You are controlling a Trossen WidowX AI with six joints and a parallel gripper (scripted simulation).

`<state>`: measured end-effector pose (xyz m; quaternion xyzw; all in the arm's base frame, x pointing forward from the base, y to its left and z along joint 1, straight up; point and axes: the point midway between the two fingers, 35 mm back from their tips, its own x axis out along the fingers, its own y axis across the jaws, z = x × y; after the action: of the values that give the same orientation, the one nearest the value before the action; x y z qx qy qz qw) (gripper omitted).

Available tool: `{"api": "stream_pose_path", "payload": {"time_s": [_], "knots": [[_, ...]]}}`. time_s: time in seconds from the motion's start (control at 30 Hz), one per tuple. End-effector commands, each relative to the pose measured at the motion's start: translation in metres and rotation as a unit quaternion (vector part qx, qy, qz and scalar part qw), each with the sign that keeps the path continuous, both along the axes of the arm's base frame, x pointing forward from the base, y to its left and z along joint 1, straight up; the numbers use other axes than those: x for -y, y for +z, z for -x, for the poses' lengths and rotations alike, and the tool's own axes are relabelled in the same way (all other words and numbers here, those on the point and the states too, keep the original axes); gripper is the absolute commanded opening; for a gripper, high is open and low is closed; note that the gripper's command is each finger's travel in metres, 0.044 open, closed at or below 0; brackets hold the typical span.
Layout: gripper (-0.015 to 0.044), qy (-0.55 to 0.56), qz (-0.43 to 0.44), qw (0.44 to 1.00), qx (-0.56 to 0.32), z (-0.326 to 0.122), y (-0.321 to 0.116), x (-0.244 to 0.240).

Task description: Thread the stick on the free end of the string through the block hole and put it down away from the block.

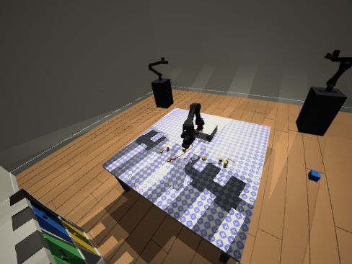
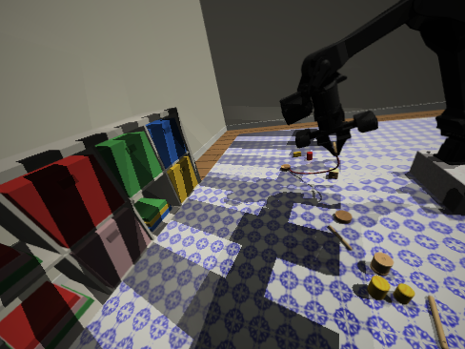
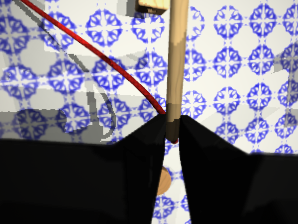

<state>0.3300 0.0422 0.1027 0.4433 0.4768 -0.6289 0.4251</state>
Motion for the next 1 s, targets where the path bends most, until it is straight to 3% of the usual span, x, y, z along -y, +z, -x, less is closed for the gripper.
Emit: {"api": "stream_pose_path", "payload": {"time_s": [0.0,0.73,0.97], "knots": [[0.0000,-0.063,0.020,0.998,0.009,-0.0006,0.0008,-0.0002],[0.0000,-0.408,0.115,0.904,0.058,-0.0024,0.0010,-0.0024],[0.0000,-0.415,0.117,0.900,0.060,-0.0027,0.0010,-0.0027]]}}
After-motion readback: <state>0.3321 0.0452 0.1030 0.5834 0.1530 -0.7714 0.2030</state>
